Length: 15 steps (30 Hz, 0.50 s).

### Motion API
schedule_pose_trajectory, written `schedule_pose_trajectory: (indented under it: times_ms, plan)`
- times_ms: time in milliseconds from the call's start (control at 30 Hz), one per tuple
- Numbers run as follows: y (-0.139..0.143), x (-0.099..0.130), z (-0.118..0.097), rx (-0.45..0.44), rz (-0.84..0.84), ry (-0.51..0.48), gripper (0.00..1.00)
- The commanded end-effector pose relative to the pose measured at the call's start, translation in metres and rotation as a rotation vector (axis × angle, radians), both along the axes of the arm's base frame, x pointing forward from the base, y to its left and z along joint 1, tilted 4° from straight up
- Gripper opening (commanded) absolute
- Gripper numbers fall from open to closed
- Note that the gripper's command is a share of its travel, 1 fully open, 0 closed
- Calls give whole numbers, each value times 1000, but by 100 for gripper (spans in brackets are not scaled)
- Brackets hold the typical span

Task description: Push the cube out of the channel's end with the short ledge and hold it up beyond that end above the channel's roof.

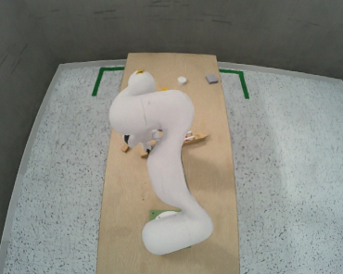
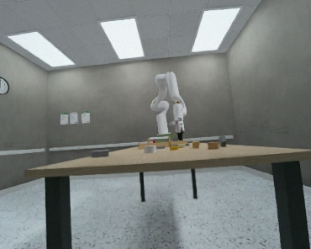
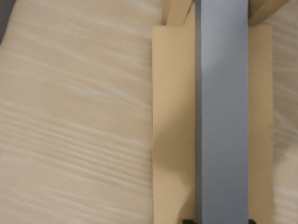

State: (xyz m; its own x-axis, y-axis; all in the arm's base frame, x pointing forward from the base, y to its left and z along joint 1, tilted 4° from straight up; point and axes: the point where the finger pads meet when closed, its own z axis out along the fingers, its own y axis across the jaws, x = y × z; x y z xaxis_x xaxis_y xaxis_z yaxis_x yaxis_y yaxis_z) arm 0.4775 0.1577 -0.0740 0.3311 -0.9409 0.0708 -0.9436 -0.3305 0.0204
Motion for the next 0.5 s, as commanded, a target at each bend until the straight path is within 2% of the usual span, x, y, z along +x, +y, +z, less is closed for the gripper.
schedule_pose_trajectory:
  times_ms: [0,467]
  plan:
    - [-13,6,1,1,0,-1,0]
    - [-49,19,4,1,0,-1,0]
